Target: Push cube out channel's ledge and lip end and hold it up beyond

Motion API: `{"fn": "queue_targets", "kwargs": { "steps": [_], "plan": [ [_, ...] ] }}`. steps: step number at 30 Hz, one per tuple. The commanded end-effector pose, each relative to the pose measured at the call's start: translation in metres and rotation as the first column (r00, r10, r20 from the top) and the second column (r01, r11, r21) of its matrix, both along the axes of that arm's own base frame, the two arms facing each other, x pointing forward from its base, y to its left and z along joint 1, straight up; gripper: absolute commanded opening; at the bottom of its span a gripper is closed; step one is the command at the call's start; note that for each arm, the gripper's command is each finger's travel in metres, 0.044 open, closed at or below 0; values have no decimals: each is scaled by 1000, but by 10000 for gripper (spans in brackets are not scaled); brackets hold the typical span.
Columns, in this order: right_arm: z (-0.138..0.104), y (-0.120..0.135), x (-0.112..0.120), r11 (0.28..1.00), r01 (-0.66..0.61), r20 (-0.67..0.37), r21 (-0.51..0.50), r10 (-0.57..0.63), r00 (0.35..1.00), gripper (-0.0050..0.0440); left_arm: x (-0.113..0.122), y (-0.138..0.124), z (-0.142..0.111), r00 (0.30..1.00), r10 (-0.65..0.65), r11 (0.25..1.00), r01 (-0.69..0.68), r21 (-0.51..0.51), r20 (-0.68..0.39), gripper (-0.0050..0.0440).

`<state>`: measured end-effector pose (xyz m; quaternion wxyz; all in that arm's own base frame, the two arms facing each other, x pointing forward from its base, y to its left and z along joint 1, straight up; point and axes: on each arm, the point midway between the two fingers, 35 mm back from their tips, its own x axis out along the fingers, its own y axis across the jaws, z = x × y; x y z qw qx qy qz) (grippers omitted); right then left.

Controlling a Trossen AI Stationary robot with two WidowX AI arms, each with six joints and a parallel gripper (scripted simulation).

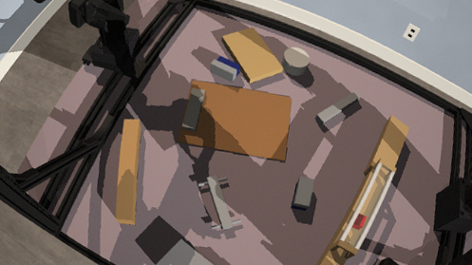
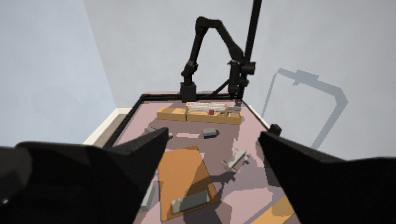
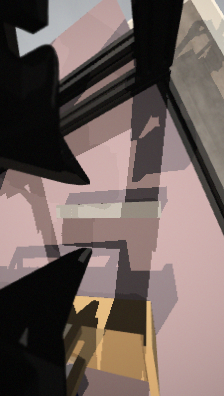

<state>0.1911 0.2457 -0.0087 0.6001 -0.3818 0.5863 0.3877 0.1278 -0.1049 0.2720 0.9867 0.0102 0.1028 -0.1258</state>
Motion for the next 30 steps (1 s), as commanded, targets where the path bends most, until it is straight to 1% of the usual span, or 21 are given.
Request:
{"fn": "queue_targets", "kwargs": {
  "steps": [1,2,12,27,30],
  "plan": [
    [-8,-4,-3,1000,3,-12,-18,-3,1000,208,0,0,0,1000,-1,1000,1,0,4,400],
    [-8,-4,-3,1000,3,-12,-18,-3,1000,200,0,0,0,1000,-1,1000,1,0,4,400],
    [-9,-4,-3,1000,3,-12,-18,-3,1000,200,0,0,0,1000,-1,1000,1,0,4,400],
    [-33,-3,-2,1000,3,-12,-18,-3,1000,200,0,0,0,1000,-1,1000,1,0,4,400],
    [-35,-3,-2,1000,3,-12,-18,-3,1000,200,0,0,0,1000,-1,1000,1,0,4,400]
  ]
}}
